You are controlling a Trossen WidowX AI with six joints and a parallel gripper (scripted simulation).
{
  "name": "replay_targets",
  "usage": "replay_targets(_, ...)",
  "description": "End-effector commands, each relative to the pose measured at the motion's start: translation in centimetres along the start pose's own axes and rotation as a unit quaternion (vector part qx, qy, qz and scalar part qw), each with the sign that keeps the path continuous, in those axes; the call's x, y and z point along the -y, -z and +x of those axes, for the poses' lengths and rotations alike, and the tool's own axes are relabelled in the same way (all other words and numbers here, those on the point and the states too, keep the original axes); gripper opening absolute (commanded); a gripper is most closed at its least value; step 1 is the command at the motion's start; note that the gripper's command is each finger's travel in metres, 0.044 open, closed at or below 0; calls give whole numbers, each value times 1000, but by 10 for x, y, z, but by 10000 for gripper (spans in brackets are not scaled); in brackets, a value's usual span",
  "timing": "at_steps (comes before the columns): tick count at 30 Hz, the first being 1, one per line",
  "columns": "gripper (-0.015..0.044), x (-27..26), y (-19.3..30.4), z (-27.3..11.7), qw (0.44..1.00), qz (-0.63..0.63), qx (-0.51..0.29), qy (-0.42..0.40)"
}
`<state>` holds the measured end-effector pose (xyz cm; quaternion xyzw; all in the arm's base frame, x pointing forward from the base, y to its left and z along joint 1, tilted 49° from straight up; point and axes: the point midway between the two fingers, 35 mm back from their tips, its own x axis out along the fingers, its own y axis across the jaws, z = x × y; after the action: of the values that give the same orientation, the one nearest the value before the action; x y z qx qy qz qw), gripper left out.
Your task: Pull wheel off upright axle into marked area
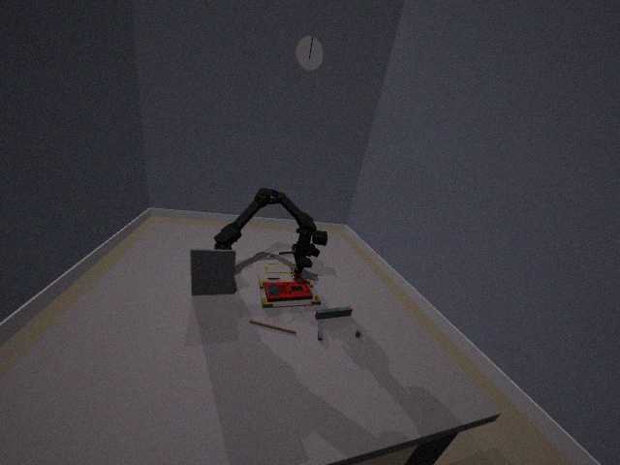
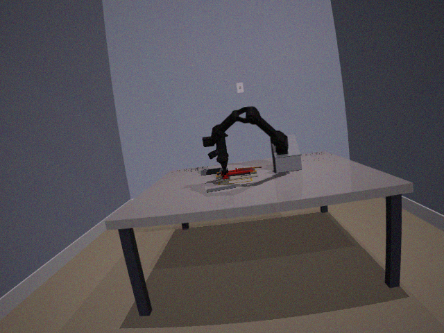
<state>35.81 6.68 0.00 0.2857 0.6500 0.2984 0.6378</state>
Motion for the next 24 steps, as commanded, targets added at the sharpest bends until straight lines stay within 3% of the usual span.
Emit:
replay_targets(1, 0, 1, -1, -3, 1000, -2, 1, 2)
replay_targets(24, 0, 1, -1, -10, 1000, -1, 1, 2)
